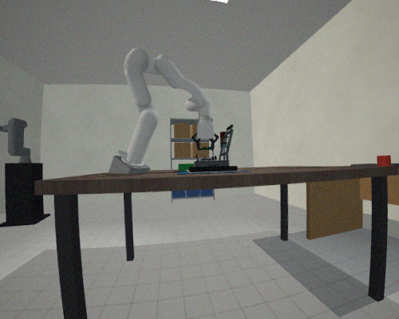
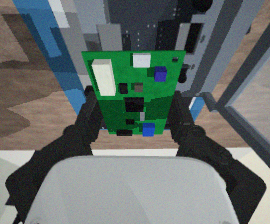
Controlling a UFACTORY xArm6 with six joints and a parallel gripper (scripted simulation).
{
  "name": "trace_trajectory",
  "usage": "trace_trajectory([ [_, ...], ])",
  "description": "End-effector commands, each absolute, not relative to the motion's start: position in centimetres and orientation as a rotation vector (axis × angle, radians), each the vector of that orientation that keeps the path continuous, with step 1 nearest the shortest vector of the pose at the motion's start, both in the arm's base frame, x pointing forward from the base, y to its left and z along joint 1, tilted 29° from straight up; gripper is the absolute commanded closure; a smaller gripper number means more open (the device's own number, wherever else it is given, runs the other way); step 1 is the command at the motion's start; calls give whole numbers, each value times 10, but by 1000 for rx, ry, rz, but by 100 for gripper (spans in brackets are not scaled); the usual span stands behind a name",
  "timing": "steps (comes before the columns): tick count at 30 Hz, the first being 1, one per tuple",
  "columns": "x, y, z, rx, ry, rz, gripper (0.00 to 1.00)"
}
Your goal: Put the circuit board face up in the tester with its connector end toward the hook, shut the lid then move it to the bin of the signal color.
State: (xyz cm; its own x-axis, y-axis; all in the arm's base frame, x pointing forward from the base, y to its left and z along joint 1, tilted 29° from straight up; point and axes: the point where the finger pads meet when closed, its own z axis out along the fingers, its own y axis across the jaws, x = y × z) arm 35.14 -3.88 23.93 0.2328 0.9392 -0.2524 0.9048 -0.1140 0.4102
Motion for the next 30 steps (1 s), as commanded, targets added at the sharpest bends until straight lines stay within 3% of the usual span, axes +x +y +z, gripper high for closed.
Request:
trace_trajectory([
  [1,366,-18,239,2036,1677,85,21],
  [30,373,-5,238,2036,1676,85,21],
])
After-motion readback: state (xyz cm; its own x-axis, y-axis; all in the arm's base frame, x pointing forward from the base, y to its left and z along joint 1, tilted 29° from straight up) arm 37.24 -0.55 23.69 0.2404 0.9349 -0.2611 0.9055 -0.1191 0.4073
